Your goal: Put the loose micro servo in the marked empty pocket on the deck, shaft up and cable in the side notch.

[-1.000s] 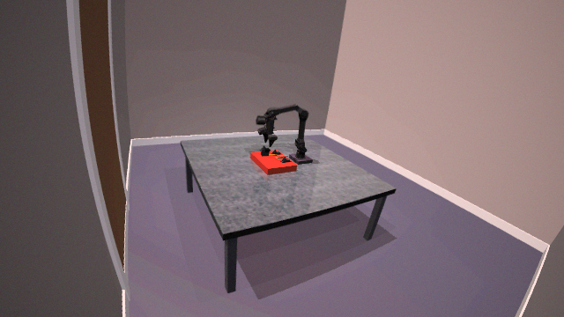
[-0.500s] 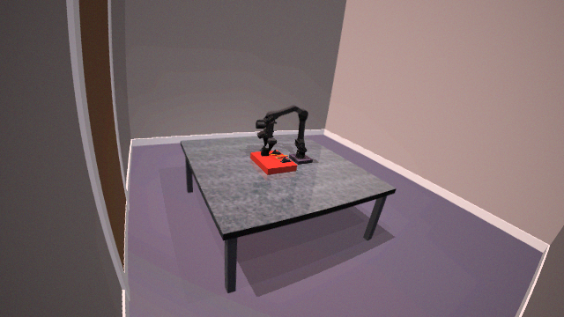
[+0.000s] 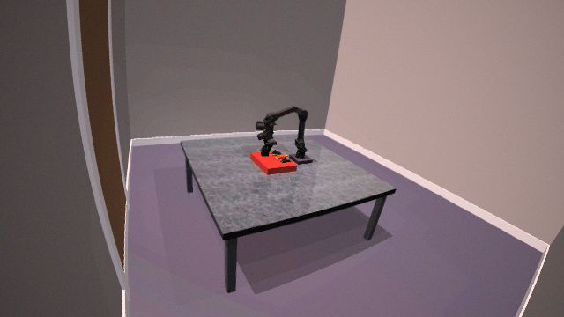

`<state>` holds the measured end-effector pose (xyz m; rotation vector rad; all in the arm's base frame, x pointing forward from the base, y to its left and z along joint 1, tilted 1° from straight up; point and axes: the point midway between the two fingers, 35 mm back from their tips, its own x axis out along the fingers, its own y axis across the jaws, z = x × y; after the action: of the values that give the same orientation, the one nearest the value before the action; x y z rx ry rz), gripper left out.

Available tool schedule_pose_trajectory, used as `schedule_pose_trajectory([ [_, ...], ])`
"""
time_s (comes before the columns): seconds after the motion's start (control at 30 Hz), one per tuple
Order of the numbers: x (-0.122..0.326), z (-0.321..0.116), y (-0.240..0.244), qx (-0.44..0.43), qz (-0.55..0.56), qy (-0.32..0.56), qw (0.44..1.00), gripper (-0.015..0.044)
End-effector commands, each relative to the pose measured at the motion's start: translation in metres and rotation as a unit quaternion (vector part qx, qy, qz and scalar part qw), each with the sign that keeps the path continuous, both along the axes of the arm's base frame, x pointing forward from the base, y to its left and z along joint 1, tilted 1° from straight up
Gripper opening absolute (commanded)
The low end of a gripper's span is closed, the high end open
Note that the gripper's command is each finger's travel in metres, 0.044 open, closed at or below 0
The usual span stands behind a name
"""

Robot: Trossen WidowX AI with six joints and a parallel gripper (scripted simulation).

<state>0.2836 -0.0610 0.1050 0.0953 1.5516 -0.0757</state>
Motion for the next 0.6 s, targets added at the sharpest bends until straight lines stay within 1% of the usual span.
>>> schedule_pose_trajectory([
  [0.0, 0.001, 0.000, 0.001, 0.003, -0.002, -0.002, 1.000, 0.0177],
  [0.03, 0.001, 0.000, 0.001, 0.003, -0.002, -0.002, 1.000, 0.0151],
  [0.27, 0.001, 0.000, 0.001, 0.003, -0.002, -0.002, 1.000, 0.0105],
  [0.4, 0.001, 0.007, 0.001, 0.003, -0.002, -0.002, 1.000, 0.0000],
  [0.57, -0.003, 0.026, 0.001, 0.003, -0.002, -0.002, 1.000, 0.0000],
])
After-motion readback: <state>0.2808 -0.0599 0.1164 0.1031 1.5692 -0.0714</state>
